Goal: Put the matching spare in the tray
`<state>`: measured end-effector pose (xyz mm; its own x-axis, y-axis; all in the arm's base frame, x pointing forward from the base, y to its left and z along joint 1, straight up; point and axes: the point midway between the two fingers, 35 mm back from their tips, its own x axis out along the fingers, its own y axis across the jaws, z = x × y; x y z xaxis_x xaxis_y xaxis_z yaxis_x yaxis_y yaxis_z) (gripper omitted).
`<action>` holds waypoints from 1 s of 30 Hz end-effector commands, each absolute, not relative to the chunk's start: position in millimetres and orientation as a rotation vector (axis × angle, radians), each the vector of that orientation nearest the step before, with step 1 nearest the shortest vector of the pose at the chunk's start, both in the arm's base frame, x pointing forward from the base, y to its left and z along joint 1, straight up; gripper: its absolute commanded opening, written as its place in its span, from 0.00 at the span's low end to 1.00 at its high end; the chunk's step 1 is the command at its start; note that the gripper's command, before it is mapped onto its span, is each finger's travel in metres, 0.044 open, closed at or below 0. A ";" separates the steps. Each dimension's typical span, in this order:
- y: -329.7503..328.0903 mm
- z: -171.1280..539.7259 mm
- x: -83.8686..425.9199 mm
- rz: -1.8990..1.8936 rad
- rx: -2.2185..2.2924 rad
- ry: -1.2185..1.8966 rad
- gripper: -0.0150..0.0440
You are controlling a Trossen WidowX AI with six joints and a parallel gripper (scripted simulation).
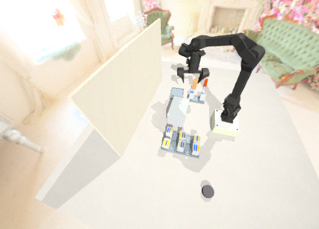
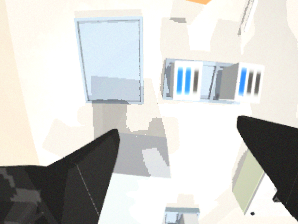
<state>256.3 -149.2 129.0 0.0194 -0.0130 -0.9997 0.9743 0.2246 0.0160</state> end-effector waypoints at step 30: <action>-165.2 74.8 236.3 -1.148 1.150 1.214 0.76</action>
<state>237.1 -165.1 80.8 0.0290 -0.0206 -0.9994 0.9971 0.0710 0.0275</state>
